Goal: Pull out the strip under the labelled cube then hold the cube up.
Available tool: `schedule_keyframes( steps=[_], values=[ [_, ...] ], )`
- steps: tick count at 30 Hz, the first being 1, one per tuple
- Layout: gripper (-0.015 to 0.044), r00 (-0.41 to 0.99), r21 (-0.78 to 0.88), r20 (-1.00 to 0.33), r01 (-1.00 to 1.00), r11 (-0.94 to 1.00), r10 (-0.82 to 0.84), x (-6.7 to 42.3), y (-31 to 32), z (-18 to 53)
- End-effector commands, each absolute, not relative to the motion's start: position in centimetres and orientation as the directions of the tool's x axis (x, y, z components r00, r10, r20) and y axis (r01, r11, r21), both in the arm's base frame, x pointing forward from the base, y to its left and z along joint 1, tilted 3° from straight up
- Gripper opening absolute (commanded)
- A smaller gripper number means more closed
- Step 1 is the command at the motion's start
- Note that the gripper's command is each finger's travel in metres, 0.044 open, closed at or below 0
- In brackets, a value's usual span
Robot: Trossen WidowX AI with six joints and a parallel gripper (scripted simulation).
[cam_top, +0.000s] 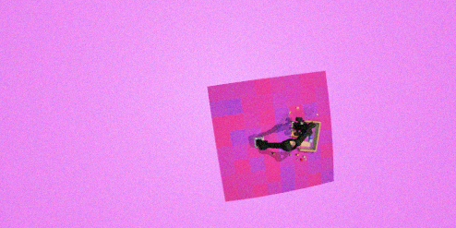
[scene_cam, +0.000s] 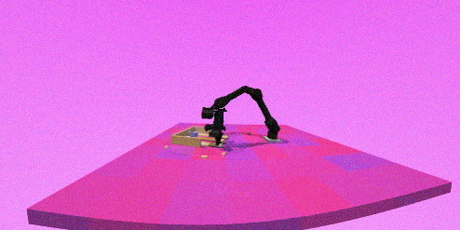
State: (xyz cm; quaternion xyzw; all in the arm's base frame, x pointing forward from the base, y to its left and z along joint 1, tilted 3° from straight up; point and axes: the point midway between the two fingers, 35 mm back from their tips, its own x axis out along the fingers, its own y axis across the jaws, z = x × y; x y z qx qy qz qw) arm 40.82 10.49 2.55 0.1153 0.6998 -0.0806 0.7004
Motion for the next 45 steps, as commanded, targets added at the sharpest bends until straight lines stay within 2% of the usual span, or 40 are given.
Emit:
schedule_keyframes(
  steps=[1,45],
  values=[
    [0.0,-0.008,0.042,-0.999,0.275,0.961,0.046,39.7,10.8,2.1],
    [0.0,-0.012,0.042,-0.999,0.275,0.96,0.047,33.4,12.8,2.0]
  ],
)
